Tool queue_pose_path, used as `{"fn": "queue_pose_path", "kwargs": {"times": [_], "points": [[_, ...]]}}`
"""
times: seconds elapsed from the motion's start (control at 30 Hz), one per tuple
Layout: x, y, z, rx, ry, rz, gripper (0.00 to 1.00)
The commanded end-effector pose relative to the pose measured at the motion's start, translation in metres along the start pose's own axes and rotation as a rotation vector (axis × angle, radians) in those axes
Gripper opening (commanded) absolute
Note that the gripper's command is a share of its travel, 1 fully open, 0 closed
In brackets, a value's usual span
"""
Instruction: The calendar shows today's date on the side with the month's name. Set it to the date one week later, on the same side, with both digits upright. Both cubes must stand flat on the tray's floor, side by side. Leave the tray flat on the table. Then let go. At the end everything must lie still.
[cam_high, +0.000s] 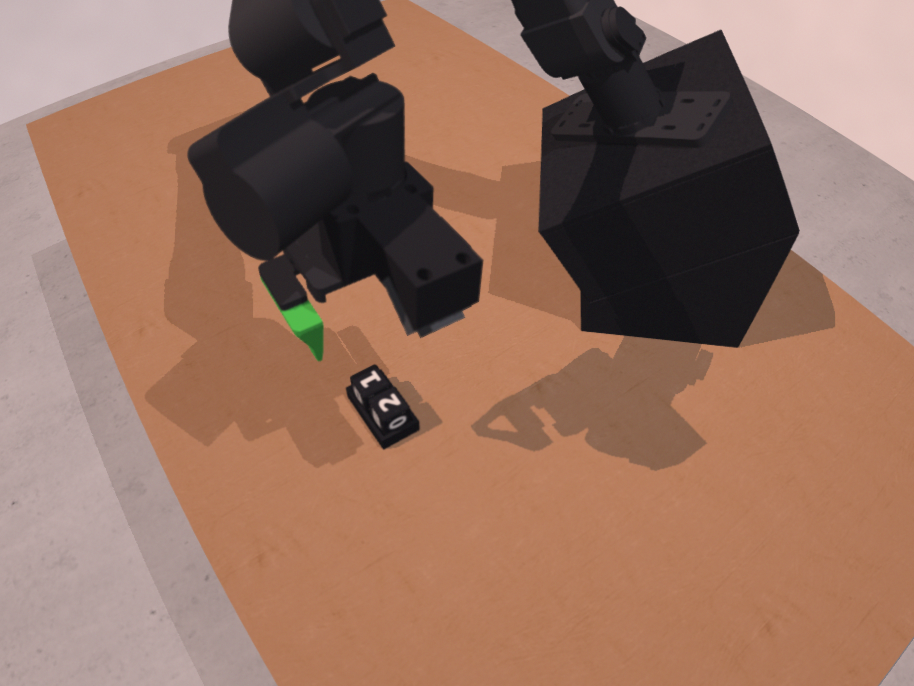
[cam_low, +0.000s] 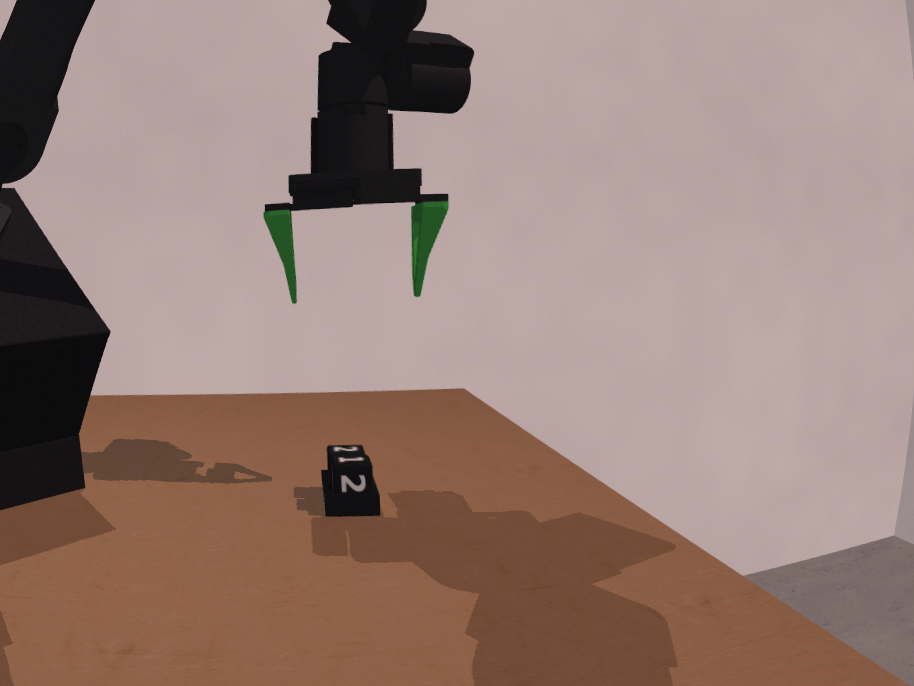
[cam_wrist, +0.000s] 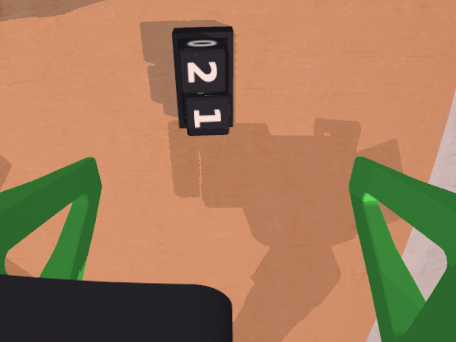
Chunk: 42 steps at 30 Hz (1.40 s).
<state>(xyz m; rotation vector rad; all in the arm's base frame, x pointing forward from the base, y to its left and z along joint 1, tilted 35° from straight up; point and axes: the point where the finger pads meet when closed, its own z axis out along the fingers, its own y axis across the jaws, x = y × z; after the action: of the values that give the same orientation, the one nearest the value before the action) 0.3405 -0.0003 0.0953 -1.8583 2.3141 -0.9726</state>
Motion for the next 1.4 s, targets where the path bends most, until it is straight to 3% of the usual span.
{"fn": "queue_pose_path", "kwargs": {"times": [0.0, 0.3, 1.37], "points": [[0.001, -0.001, -0.02, -0.004, -0.001, 0.006, 1.0], [0.0, -0.001, -0.045, -0.006, -0.006, 0.007, 1.0], [-0.001, 0.005, -0.041, -0.023, -0.002, -0.005, 1.0]]}}
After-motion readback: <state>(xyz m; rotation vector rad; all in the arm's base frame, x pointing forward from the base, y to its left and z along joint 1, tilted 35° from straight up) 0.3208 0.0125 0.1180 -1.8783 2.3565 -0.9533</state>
